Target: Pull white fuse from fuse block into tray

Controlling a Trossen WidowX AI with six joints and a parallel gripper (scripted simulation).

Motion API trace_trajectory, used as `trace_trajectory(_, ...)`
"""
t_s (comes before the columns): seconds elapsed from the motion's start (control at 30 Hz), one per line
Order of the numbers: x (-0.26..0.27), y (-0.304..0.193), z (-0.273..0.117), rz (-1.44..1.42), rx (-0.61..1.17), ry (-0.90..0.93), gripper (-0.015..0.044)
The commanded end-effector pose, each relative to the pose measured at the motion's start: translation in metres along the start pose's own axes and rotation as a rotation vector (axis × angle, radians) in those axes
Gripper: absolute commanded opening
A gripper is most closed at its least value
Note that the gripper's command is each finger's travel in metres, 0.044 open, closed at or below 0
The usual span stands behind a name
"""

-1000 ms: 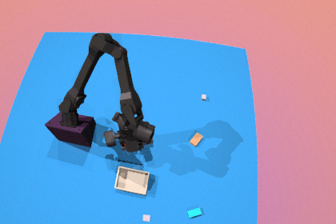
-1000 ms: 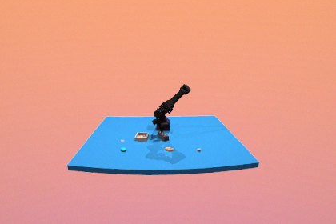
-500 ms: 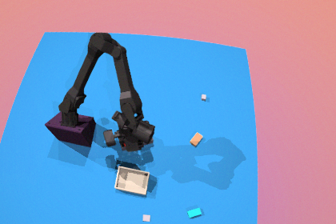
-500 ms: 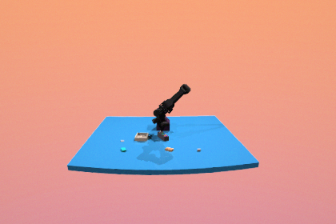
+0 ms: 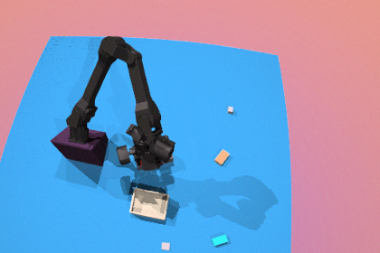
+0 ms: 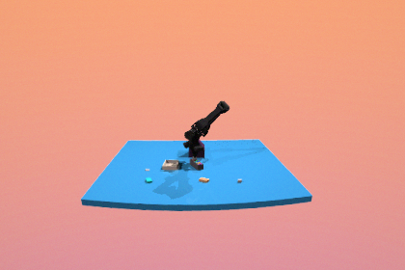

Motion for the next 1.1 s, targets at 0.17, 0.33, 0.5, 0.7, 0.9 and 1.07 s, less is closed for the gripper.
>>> trace_trajectory(0.17, 0.001, 0.000, -0.006, -0.006, -0.004, 0.001, 0.0000)
trace_trajectory(0.33, 0.001, 0.000, -0.008, -0.006, -0.004, 0.001, 0.0000)
trace_trajectory(0.5, 0.001, 0.000, -0.010, -0.006, -0.004, 0.001, 0.0000)
trace_trajectory(0.7, 0.001, 0.000, -0.014, -0.006, -0.004, 0.001, 0.0000)
trace_trajectory(0.9, 0.001, 0.000, -0.024, -0.006, -0.004, 0.001, 0.0000)
trace_trajectory(1.07, 0.001, 0.000, -0.032, -0.006, -0.004, 0.001, 0.0000)
Point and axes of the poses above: the point midway between the two fingers, 35 mm back from their tips, its own z axis out along the fingers, its own x axis across the jaws, y = z × x, the point moved 10 cm from there along -z, back along the fingers, and after that the axes turned 15 degrees about z, right-handed, at the moved point
